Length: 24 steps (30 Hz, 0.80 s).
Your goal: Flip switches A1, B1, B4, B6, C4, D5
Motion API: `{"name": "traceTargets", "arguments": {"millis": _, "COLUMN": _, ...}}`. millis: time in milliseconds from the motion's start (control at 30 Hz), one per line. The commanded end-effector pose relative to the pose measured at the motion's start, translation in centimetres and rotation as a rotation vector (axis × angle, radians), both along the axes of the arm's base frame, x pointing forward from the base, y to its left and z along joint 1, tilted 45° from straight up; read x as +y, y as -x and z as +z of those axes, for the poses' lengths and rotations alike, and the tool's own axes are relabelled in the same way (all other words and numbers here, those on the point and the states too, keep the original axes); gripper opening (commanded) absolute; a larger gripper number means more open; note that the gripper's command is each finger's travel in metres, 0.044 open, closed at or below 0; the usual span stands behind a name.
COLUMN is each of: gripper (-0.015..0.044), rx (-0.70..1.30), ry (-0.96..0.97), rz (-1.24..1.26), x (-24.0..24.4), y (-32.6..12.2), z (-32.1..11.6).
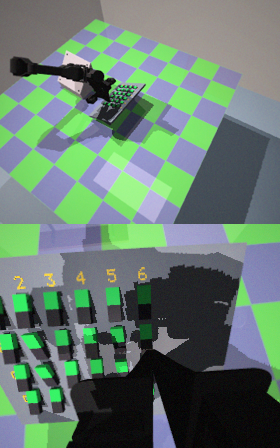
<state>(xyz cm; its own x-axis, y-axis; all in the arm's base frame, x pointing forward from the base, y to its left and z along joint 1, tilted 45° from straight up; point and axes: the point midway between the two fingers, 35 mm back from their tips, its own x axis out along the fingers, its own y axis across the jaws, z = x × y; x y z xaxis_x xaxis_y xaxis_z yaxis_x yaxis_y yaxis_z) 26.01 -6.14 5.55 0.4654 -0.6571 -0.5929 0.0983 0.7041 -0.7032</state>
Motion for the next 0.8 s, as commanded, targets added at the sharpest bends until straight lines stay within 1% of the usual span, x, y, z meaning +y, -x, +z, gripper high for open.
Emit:
{"name": "traceTargets", "arguments": {"millis": 0, "gripper": 0.0, "rx": 0.011, "ry": 0.0, "rz": 0.005, "x": -0.18, "y": -0.02, "z": -0.43}}
{"name": "traceTargets", "arguments": {"millis": 267, "gripper": 0.0, "rx": 0.01, "ry": 0.0, "rz": 0.005, "x": -0.93, "y": -0.53, "z": -1.13}}
{"name": "traceTargets", "arguments": {"millis": 767, "gripper": 0.0, "rx": 0.01, "ry": 0.0, "rz": 0.005, "x": -0.95, "y": -0.54, "z": -1.15}}
